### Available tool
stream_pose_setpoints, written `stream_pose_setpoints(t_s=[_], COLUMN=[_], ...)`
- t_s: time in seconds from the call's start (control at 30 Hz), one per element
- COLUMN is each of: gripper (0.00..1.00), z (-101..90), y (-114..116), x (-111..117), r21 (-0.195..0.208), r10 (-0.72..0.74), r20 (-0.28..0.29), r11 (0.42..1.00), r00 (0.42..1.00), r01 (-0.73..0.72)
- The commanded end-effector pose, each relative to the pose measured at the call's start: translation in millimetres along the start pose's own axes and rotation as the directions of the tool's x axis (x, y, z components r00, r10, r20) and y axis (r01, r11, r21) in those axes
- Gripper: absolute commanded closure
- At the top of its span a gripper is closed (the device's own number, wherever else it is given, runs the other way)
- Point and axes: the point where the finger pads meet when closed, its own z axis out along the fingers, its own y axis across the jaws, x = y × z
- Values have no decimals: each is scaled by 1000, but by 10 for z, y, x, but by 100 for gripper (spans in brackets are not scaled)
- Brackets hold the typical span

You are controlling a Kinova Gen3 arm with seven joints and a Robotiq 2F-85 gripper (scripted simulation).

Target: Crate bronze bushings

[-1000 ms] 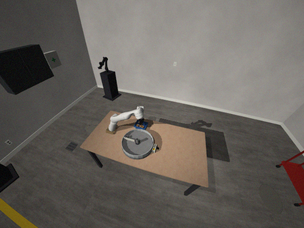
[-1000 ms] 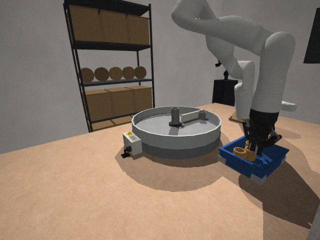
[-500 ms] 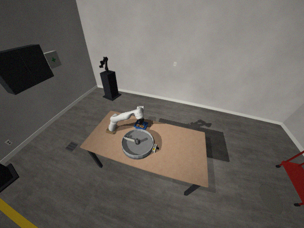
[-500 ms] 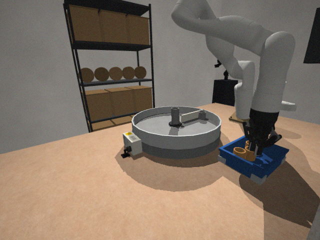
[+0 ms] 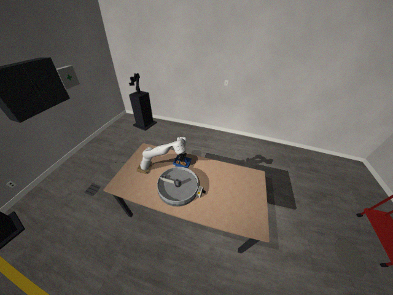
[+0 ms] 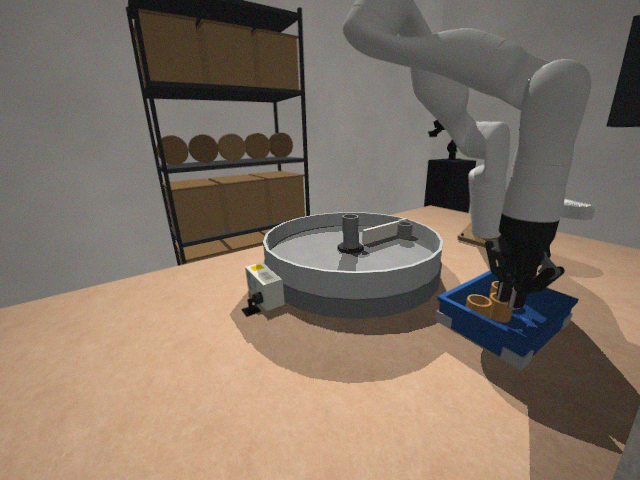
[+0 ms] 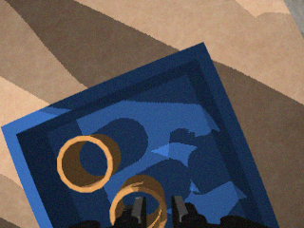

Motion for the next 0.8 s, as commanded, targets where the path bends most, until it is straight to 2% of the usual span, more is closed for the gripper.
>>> stream_pose_setpoints(t_s=[0.0, 0.77], gripper=[81, 81], z=[-14, -100], y=[3, 0], x=[-2, -4], r21=[-1, -1], r10=[0, 0], r20=[1, 1], r11=[1000, 1000], r00=[1000, 1000], r01=[0, 0])
